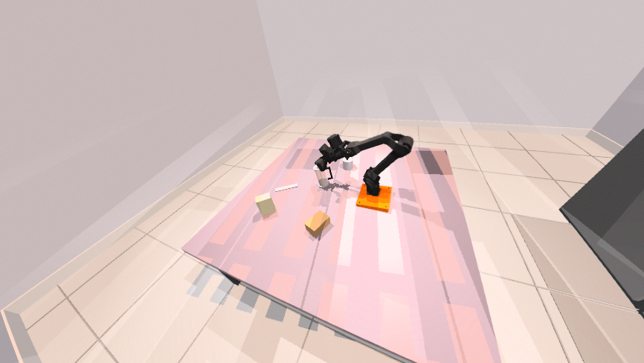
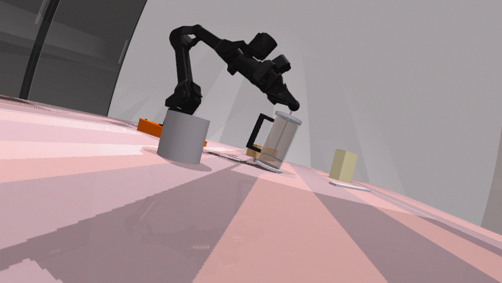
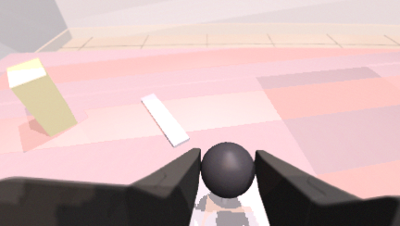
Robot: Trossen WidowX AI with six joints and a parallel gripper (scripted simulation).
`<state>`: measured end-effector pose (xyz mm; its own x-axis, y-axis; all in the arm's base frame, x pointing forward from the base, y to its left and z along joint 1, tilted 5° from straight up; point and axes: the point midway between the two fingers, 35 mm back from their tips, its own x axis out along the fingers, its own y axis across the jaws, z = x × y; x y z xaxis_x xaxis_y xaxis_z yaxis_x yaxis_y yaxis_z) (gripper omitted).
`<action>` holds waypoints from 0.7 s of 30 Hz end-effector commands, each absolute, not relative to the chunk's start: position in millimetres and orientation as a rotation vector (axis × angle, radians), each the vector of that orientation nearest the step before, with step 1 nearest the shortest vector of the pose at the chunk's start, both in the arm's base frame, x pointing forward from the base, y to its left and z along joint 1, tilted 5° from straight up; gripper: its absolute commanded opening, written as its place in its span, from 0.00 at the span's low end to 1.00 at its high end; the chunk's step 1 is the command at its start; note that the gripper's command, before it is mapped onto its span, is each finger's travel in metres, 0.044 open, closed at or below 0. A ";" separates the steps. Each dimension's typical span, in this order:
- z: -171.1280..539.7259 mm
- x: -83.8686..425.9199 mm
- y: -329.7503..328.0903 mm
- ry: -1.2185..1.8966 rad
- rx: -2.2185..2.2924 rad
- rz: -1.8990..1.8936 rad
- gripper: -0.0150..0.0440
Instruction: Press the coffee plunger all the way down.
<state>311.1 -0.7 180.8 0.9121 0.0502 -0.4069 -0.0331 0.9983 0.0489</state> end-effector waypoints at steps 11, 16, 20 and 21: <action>175.2 313.5 -0.6 0.446 0.052 0.043 0.45; 174.6 314.2 -0.6 0.446 0.052 0.043 0.45; 179.8 313.1 -0.9 0.428 0.043 0.043 0.45; 179.8 313.1 -0.9 0.428 0.043 0.043 0.45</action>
